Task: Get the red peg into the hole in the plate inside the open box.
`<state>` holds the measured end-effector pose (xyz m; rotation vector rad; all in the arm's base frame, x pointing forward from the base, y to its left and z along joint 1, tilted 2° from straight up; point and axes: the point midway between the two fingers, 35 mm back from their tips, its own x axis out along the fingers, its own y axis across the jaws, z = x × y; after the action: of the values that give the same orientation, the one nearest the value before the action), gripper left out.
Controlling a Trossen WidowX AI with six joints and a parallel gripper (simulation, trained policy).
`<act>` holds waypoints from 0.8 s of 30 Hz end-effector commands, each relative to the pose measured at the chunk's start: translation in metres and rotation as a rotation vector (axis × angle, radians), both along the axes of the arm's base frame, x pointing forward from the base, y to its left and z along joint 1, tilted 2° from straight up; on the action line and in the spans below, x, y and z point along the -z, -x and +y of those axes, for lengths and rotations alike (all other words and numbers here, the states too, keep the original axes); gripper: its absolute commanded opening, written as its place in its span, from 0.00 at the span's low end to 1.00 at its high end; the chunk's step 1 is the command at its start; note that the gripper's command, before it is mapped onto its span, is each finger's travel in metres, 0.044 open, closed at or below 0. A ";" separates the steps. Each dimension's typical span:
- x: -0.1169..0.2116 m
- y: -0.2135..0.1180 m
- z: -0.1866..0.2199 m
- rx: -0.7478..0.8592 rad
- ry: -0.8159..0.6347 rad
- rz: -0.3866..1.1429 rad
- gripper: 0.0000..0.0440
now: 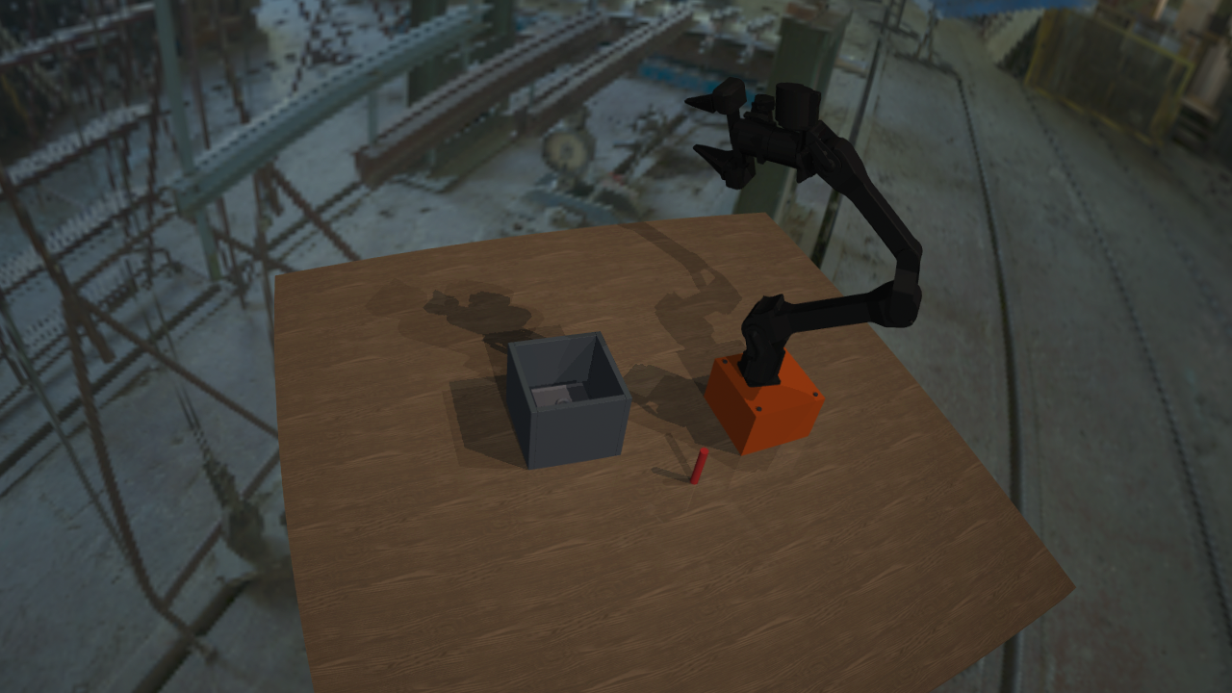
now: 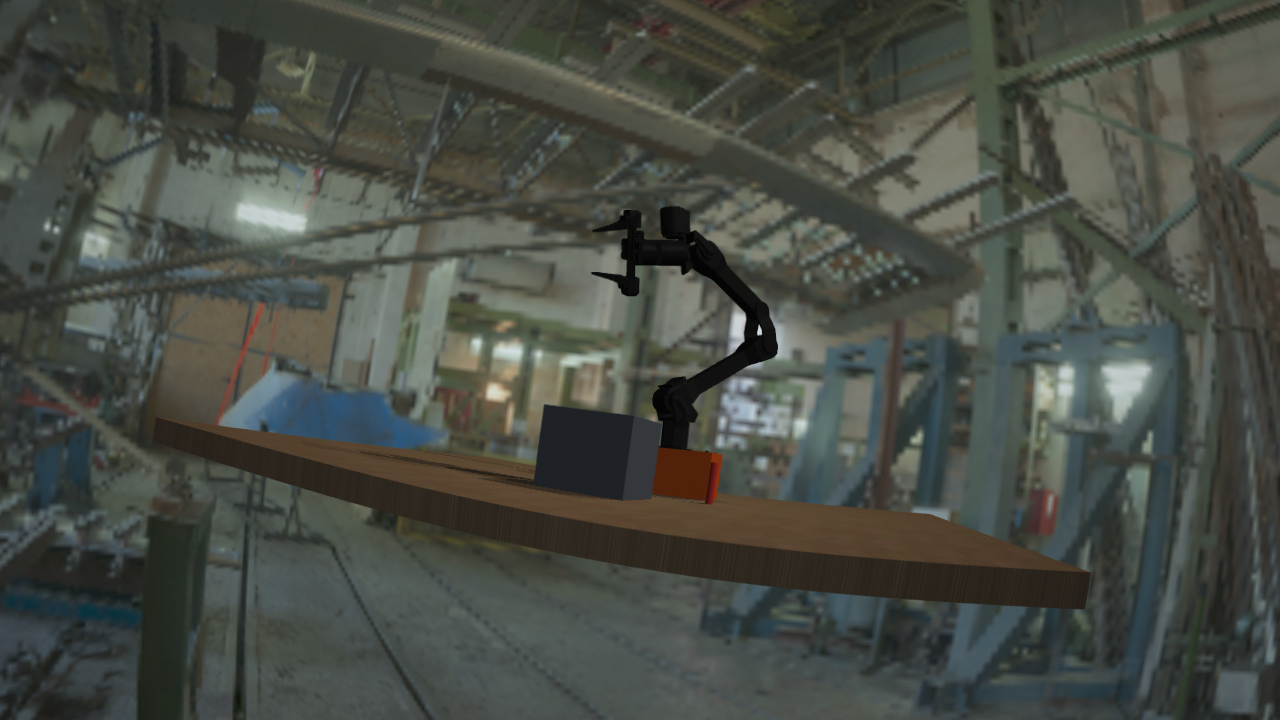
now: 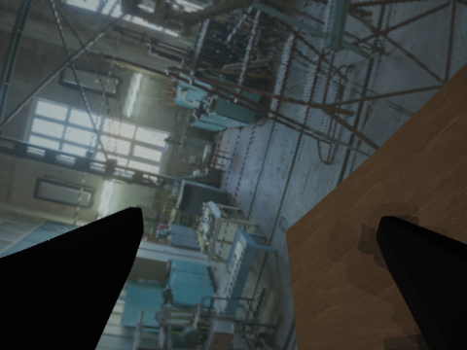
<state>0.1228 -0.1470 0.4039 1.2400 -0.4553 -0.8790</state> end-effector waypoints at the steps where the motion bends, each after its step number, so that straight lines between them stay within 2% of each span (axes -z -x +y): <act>1: 0.004 -0.021 0.012 -0.107 -0.079 -0.047 1.00; 13: 0.021 -0.070 0.057 -0.360 -0.336 -0.122 1.00; 24: 0.045 -0.099 0.108 -0.531 -0.606 -0.111 0.99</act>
<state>0.2143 -0.0547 0.3682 1.7929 -0.0047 -0.5106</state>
